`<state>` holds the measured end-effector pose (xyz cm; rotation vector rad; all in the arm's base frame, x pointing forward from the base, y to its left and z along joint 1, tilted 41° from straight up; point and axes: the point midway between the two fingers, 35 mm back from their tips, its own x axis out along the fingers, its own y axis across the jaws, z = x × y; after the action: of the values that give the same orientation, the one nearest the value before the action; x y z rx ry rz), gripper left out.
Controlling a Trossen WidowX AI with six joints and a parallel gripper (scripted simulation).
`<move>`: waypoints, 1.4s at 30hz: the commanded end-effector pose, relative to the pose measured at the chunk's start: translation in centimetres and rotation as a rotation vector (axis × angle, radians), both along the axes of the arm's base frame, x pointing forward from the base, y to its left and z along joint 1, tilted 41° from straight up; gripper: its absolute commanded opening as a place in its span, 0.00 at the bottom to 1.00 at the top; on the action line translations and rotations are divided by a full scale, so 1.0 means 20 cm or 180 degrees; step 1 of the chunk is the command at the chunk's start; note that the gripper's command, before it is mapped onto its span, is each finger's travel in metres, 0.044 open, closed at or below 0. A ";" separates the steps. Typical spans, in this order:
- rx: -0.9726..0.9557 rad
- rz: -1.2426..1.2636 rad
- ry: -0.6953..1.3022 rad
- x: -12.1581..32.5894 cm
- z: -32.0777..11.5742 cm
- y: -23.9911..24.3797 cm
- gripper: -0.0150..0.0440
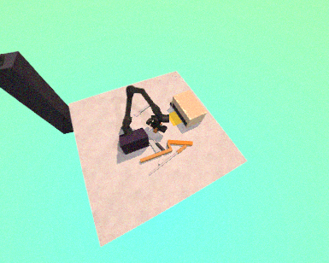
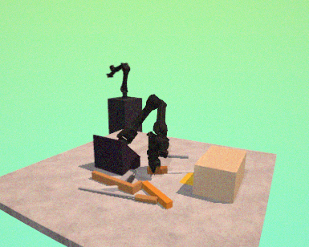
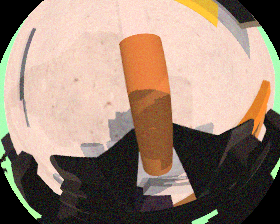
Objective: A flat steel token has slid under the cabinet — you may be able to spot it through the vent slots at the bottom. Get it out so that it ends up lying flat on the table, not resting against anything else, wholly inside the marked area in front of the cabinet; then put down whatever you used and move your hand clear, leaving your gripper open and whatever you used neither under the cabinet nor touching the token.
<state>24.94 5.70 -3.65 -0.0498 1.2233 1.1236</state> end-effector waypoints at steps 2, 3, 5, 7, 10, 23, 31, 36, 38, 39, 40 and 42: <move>-0.0001 -0.0018 -0.0010 0.01 -0.02 -0.03 0.25; -0.0001 -0.0018 -0.0011 0.01 -0.03 -0.04 0.25; -0.0001 -0.0018 -0.0011 0.01 -0.03 -0.05 0.25; -0.0002 -0.0018 -0.0011 0.01 -0.04 -0.05 0.25; -0.0002 -0.0018 -0.0011 0.01 -0.05 -0.07 0.25; -0.0005 -0.0018 -0.0012 0.02 -0.10 -0.13 0.25; -0.0007 -0.0018 -0.0013 0.02 -0.13 -0.16 0.25; -0.0008 -0.0018 -0.0013 0.03 -0.15 -0.19 0.25; -0.0009 -0.0018 -0.0014 0.03 -0.16 -0.19 0.25; -0.0009 -0.0018 -0.0014 0.03 -0.16 -0.20 0.25; -0.0009 -0.0018 -0.0014 0.03 -0.17 -0.20 0.25; -0.0009 -0.0018 -0.0014 0.03 -0.18 -0.21 0.25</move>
<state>25.36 1.94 -6.91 -0.0540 1.2224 1.1212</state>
